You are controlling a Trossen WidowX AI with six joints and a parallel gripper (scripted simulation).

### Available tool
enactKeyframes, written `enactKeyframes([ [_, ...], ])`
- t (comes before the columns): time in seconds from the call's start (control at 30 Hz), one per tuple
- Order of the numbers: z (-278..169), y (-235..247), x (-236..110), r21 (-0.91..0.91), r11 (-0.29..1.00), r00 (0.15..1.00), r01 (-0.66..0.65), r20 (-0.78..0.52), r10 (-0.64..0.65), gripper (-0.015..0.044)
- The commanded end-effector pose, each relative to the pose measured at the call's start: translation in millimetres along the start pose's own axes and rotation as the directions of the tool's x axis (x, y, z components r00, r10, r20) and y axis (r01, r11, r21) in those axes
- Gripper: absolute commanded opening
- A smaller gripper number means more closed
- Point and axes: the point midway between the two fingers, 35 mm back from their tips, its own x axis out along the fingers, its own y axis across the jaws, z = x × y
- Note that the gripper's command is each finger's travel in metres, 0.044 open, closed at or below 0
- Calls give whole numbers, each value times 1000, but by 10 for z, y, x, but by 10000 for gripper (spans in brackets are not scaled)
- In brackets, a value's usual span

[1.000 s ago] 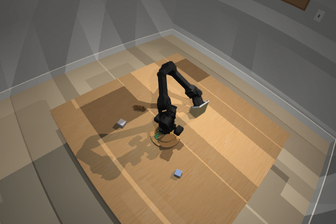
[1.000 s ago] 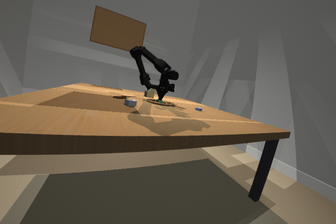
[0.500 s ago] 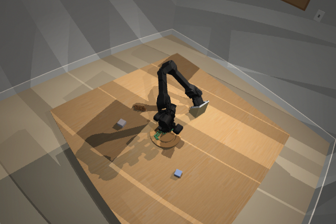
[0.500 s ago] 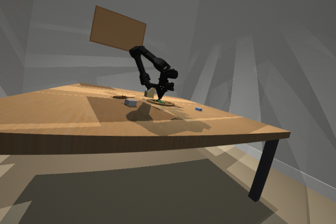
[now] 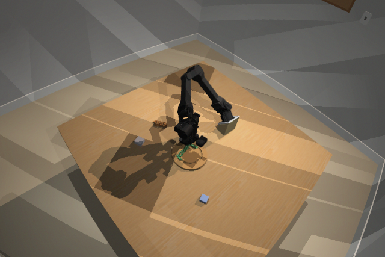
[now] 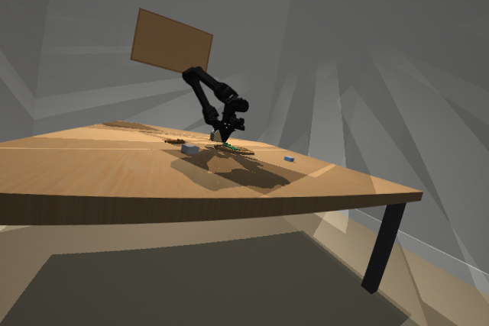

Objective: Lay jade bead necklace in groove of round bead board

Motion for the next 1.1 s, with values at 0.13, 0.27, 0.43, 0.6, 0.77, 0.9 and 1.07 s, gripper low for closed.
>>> enactKeyframes([
  [0.13, -56, -47, 2, -6, 1000, 1000, 6, 2, -6, 0],
  [0.27, -56, -47, 12, -6, 1000, 1000, 6, 2, -6, 0],
  [0.43, -56, -48, 88, -6, 1000, 1000, 7, 2, -7, 0],
  [0.6, -57, -49, 154, -6, 1000, 1000, 7, 1, -7, 0],
  [0.77, -25, -52, 83, 4, 1000, 1000, 0, 11, 0, 131],
  [0.9, -25, -52, 83, 4, 1000, 1000, 0, 11, 0, 236],
  [1.07, -32, -51, 65, 2, 1000, 1000, 2, 9, -2, 367],
])
